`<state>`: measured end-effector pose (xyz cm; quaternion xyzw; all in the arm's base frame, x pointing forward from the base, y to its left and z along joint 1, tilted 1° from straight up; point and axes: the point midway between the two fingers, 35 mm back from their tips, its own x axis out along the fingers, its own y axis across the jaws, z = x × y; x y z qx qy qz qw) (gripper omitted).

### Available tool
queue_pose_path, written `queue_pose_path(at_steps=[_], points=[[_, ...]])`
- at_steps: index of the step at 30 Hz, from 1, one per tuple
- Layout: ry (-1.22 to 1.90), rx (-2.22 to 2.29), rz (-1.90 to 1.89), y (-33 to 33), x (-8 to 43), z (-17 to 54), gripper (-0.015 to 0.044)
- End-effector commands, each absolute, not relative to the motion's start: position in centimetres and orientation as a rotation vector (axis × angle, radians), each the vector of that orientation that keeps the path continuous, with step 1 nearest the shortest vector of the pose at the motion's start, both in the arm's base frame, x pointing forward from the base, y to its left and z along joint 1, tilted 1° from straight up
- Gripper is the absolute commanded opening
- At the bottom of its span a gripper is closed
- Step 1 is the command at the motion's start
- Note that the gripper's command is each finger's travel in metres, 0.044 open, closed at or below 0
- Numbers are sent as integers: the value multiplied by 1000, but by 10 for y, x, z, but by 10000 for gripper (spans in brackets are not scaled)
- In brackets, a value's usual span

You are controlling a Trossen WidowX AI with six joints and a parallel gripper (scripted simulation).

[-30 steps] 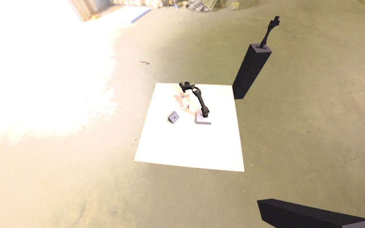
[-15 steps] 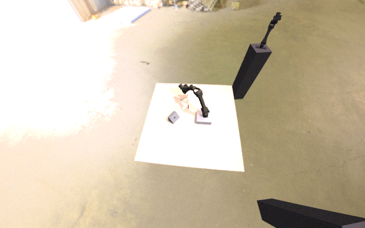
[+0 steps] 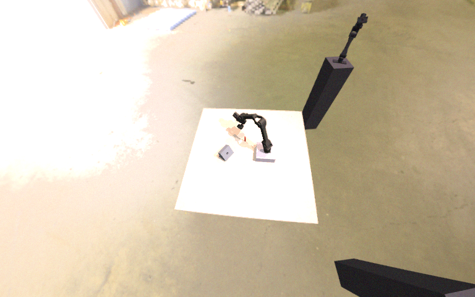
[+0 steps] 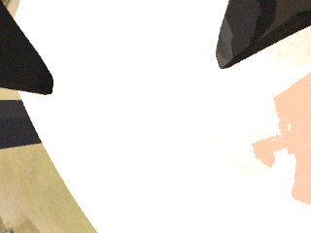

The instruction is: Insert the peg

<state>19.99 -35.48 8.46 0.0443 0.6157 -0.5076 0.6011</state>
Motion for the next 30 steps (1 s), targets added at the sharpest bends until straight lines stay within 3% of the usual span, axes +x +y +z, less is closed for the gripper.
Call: queue_pose_path(at_steps=[1, 21, 30], points=[[1479, 99, -1017, -332, 204, 79, 440], [1547, 74, -162, -199, 216, 67, 440], [1544, 73, -135, -195, 216, 65, 440]])
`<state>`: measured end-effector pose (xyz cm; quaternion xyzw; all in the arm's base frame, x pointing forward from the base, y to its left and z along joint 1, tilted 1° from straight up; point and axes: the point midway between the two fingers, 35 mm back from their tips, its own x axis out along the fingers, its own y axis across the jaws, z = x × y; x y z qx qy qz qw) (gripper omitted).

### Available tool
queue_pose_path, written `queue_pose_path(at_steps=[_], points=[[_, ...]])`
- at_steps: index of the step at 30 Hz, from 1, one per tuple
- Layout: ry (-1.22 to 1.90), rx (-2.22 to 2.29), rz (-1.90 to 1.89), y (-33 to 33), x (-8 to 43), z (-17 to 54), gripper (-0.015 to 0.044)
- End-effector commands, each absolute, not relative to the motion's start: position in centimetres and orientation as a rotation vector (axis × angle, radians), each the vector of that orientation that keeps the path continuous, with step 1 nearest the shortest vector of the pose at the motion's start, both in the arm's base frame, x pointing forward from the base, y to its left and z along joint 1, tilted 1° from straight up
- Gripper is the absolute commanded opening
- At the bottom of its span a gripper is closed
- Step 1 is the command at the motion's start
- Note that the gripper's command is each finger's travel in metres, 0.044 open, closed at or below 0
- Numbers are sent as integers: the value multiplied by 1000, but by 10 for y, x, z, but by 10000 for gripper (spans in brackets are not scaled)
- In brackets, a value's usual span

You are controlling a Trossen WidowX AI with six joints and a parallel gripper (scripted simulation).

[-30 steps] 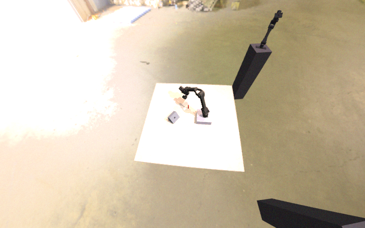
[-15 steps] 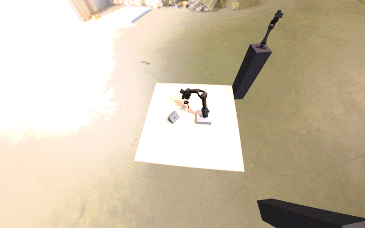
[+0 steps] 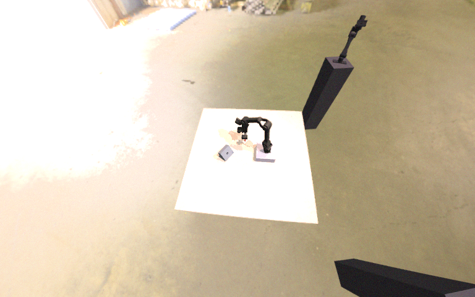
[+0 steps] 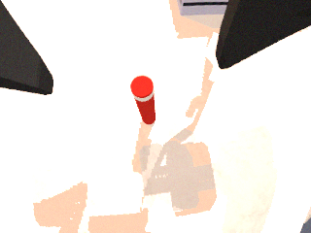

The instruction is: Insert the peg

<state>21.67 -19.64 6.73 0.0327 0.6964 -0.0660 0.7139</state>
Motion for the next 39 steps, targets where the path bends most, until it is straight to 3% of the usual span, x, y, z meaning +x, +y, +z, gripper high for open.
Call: queue_pose_path(at_steps=[1, 39], points=[[1544, 73, -135, -195, 217, 64, 440], [1544, 74, -134, -196, 217, 4, 440]])
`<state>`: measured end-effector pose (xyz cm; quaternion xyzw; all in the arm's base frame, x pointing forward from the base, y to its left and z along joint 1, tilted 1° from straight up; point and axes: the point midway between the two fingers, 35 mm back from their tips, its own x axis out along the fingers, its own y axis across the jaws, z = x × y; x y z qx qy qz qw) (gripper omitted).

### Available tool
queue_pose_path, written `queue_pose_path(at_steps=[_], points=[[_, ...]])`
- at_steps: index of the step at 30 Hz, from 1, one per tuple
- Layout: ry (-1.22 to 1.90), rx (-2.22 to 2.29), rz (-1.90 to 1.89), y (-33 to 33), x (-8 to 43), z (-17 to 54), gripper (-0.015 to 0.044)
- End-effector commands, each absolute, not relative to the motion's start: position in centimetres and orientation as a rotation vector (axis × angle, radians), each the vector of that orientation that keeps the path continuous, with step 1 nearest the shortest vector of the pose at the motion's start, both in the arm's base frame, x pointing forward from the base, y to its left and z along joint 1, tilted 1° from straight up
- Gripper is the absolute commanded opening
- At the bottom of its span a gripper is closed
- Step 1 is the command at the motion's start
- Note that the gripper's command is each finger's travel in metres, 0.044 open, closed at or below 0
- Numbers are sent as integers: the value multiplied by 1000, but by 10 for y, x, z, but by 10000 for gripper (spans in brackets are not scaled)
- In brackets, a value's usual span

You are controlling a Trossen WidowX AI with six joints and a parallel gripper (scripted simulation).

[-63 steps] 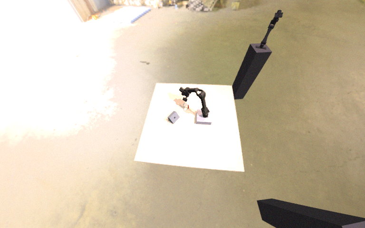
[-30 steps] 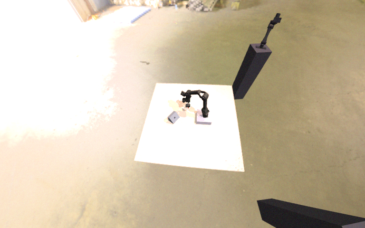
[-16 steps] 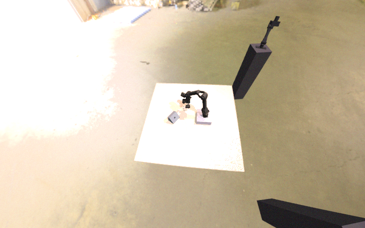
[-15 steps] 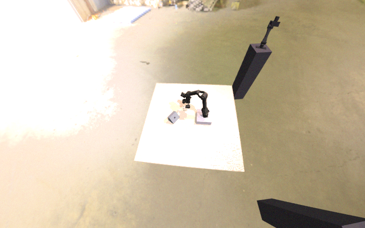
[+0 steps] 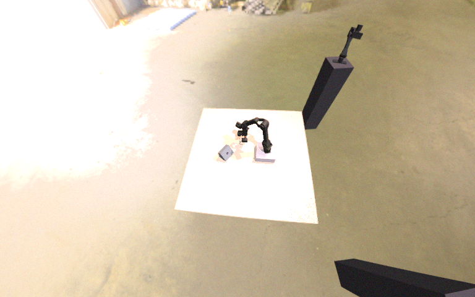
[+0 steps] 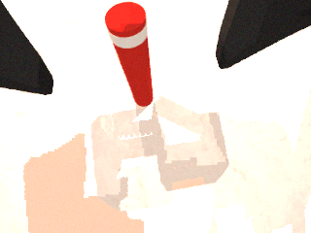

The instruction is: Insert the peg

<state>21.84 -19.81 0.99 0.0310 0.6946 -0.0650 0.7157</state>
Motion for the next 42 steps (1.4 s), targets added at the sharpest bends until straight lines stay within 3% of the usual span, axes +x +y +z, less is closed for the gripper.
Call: queue_pose_path(at_steps=[1, 3, 17, 27, 42], points=[[1544, 74, -134, -196, 217, 4, 440], [1544, 74, -134, -196, 217, 4, 440], [1540, 70, -142, -198, 218, 8, 72], [1540, 70, -142, -198, 218, 8, 0], [1543, 72, -137, -198, 220, 70, 0]])
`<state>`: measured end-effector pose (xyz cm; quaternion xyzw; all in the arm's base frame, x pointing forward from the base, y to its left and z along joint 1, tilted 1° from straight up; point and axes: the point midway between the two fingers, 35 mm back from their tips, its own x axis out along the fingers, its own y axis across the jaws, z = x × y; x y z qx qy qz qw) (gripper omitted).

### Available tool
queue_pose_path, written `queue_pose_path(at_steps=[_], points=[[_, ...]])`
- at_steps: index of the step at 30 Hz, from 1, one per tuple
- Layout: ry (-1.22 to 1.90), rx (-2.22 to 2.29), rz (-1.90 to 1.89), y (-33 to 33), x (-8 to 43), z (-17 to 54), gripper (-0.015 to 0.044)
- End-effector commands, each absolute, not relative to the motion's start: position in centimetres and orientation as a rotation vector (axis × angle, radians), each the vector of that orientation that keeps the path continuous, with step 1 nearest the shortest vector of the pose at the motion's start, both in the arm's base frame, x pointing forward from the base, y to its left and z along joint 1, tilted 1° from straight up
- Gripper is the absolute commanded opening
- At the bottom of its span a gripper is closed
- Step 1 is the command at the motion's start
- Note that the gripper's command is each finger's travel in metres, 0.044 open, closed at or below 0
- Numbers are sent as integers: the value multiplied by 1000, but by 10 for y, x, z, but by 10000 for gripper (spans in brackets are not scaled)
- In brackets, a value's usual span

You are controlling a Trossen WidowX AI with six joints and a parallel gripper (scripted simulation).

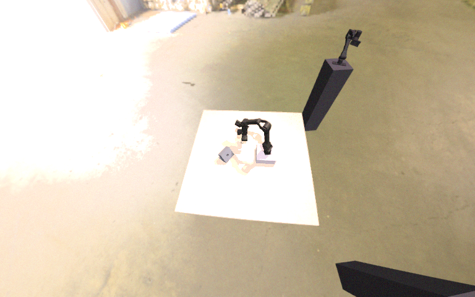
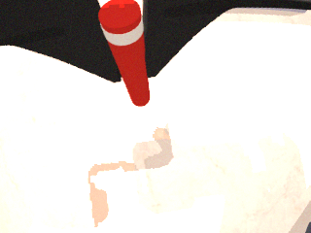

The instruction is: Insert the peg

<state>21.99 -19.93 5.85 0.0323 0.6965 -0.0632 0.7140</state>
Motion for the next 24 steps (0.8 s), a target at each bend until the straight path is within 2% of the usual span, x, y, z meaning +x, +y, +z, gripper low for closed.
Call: queue_pose_path(at_steps=[1, 24], points=[[1543, 72, -136, -198, 220, 74, 0], [1569, -66, -80, -188, 232, 83, 0]])
